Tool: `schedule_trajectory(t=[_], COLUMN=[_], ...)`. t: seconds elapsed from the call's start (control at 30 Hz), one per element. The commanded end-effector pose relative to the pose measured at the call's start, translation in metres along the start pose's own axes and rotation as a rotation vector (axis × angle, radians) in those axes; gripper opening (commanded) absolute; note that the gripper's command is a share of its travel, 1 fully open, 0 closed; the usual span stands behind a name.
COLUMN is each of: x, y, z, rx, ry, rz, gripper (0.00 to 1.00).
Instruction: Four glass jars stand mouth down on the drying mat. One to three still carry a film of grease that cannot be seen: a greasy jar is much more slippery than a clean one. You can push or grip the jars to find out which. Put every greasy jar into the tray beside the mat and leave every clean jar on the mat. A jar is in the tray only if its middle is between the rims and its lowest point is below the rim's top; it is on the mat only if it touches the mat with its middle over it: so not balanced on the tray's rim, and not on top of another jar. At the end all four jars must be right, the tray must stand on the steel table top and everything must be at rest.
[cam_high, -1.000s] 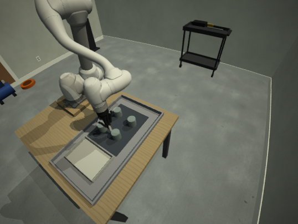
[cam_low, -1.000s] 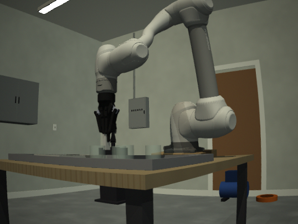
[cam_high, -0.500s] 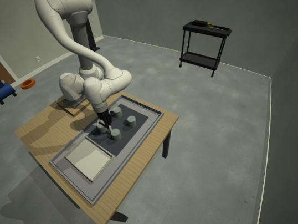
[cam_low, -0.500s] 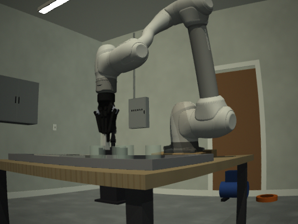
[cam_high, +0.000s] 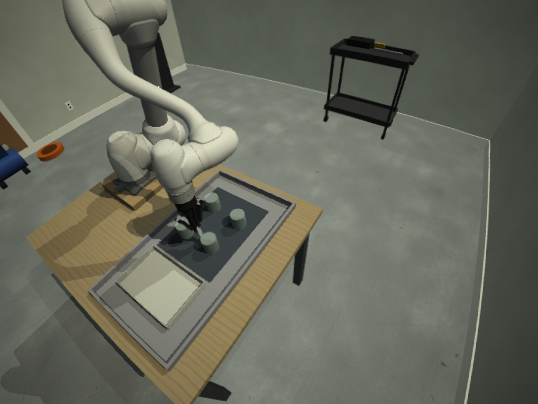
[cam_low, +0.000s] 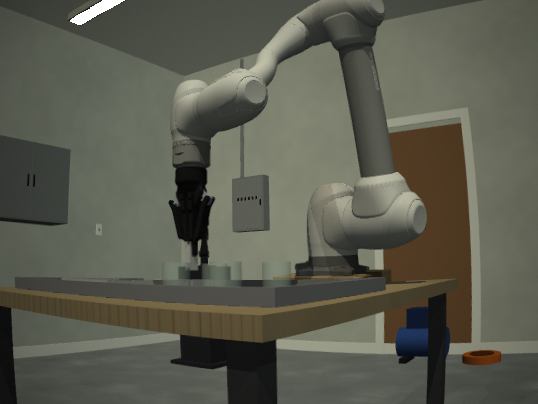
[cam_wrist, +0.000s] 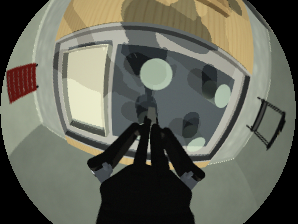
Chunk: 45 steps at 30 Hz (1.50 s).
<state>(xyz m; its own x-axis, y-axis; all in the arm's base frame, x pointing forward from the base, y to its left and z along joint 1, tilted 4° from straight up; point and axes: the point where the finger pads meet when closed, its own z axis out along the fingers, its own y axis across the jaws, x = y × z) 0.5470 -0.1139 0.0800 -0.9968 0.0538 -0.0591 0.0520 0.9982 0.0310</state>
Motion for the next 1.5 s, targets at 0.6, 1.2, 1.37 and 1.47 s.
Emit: schedule_trajectory(t=[0.6, 1.2, 1.37, 1.47], x=[-0.0025, -0.0046, -0.0053, -0.0057], y=[0.0000, 0.0000, 0.0000, 0.0000], z=[-0.0001, -0.0001, -0.0001, -0.0001], rx=[0.000, 0.000, 0.000, 0.000], ry=[0.000, 0.000, 0.000, 0.000], rz=[0.000, 0.000, 0.000, 0.000], gripper=[0.00, 0.00, 0.00, 0.00])
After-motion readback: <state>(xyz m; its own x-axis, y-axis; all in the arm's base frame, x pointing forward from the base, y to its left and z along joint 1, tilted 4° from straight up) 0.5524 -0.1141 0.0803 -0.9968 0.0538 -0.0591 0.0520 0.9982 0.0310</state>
